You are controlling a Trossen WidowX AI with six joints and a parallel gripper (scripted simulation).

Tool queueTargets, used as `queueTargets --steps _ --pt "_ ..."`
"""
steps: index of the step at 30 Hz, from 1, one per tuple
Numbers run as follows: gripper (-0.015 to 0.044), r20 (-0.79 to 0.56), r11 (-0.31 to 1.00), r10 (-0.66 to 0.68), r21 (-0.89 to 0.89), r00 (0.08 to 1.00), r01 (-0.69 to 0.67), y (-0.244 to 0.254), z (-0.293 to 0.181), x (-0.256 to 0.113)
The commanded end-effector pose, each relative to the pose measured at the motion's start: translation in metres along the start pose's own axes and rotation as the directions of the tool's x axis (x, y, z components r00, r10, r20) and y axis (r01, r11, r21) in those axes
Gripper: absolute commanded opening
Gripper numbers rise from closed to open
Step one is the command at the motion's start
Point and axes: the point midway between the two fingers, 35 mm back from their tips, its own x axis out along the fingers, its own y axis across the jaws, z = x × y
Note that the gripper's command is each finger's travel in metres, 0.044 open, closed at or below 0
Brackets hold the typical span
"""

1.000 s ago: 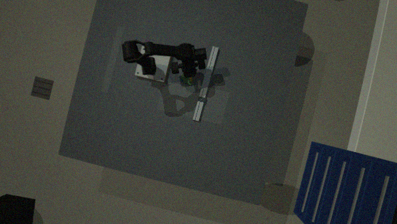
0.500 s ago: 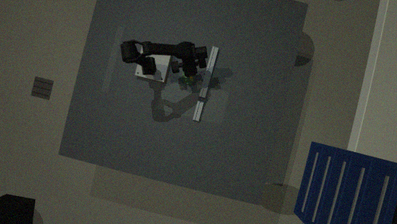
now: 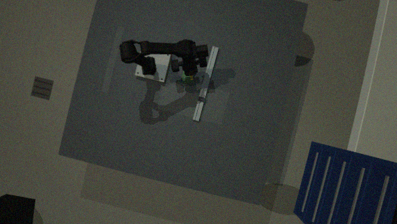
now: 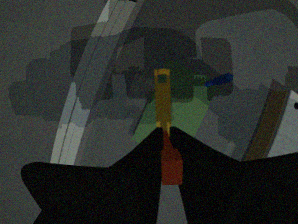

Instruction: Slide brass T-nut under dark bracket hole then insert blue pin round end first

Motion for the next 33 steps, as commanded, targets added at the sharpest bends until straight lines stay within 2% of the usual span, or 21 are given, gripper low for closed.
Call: queueTargets --steps 1,33 --pt "-0.0150 0.003 1.000 0.002 0.006 1.000 -0.002 0.001 0.002 -0.007" --pt "-0.0150 0.000 0.999 -0.014 0.038 1.000 0.014 0.008 0.010 -0.048"
